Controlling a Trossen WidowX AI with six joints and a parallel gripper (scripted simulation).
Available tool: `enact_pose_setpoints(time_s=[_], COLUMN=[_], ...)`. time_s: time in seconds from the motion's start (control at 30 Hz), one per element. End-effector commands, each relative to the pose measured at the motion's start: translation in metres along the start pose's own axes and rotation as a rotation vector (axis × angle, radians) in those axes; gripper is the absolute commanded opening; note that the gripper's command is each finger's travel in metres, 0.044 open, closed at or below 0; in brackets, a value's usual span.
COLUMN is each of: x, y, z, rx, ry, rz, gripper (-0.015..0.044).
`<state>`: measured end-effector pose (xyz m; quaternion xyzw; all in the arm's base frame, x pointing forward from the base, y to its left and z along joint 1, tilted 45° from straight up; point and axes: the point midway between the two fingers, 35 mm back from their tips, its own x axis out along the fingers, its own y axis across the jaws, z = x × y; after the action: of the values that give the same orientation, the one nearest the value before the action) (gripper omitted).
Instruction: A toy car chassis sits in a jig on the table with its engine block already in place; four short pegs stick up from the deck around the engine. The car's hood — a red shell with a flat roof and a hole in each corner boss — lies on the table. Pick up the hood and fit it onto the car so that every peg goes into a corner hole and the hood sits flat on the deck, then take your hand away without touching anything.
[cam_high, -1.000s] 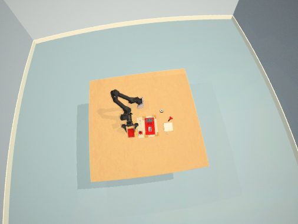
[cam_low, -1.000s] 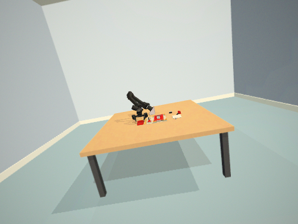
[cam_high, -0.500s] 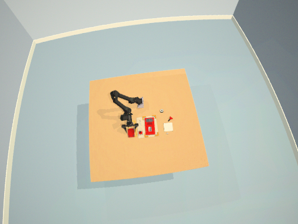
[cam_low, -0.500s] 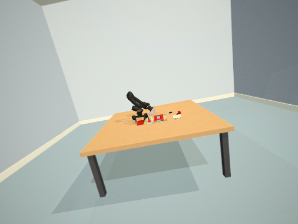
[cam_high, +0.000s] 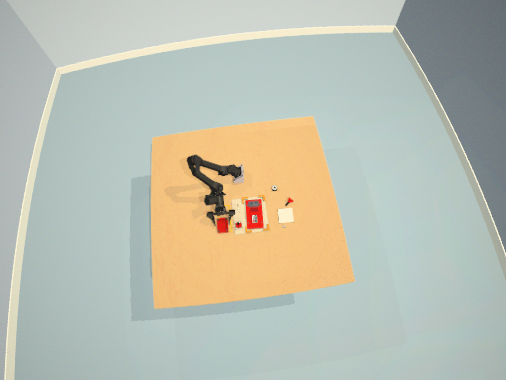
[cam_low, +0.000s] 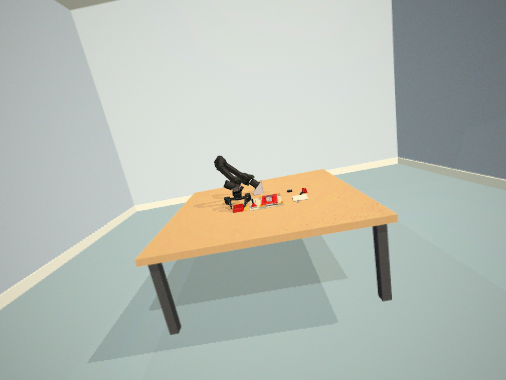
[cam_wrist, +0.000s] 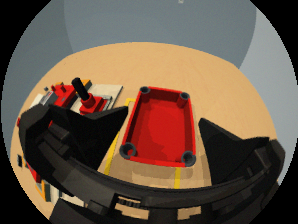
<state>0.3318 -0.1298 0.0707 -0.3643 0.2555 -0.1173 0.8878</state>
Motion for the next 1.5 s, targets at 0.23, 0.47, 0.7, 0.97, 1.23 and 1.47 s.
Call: enact_pose_setpoints(time_s=[0.23, 0.47, 0.7, 0.97, 1.23, 1.47], x=[0.001, 0.001, 0.0, -0.011, -0.028, -0.035], y=[0.0, 0.0, 0.0, 0.0, 0.0, 0.0], z=[-0.002, -0.002, 0.001, 0.028, 0.054, 0.062], rx=[0.0, 0.0, 0.0, 0.002, 0.003, 0.003], ry=[0.0, 0.0, 0.001, 0.002, 0.001, 0.0], rz=[0.0, 0.0, 0.0, 0.003, 0.003, 0.003], gripper=[0.0381, 0.0334, 0.0229, 0.0019, 0.0, 0.0])
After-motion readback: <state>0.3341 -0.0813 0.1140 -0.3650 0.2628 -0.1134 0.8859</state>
